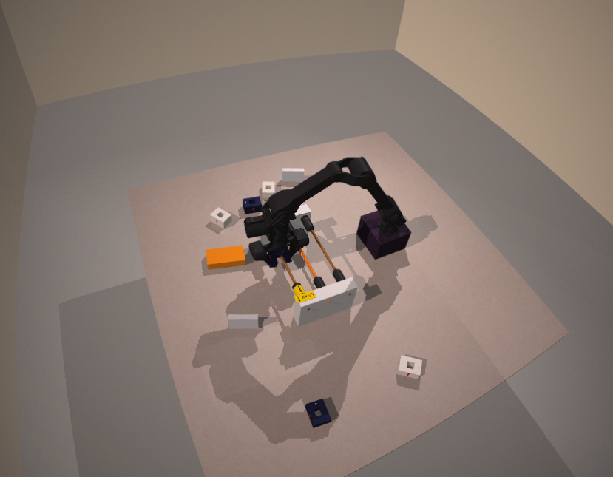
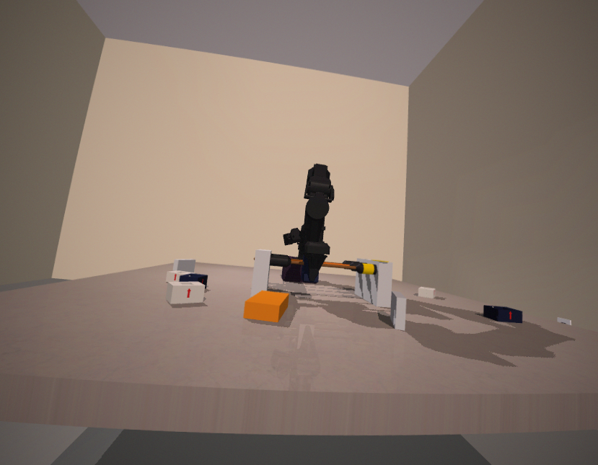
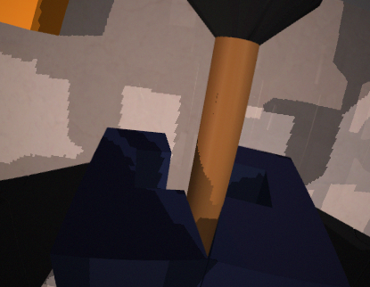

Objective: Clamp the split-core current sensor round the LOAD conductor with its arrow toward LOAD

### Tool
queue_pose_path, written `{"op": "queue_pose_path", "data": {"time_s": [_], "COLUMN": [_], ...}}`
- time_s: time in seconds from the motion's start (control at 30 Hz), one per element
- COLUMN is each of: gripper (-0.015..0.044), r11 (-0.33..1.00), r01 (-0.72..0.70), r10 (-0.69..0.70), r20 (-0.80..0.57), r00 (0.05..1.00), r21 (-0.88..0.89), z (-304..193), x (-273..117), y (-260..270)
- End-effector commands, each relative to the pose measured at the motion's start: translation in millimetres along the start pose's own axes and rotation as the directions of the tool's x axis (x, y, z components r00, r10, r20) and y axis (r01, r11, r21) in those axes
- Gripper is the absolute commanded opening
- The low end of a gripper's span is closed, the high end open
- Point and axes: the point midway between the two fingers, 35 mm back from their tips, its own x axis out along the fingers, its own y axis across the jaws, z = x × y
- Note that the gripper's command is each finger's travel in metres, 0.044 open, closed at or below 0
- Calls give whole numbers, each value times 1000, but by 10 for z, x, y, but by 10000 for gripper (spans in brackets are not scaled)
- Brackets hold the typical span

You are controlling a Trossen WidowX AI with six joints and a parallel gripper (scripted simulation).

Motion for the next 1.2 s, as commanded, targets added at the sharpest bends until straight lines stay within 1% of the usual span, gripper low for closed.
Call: {"op": "queue_pose_path", "data": {"time_s": [0.0, 0.27, 0.63, 1.17], "gripper": [0, 0, 0, 0], "r11": [1000, 1000, 1000, 1000], "r01": [-2, -2, -25, -25], "r10": [2, 2, 25, 25], "r20": [0, 0, 5, 5], "r00": [1000, 1000, 1000, 1000], "r21": [0, 1, 6, 6], "z": [0, 0, -1, -1], "x": [-7, -15, -161, -163], "y": [4, 0, -3, -4]}}
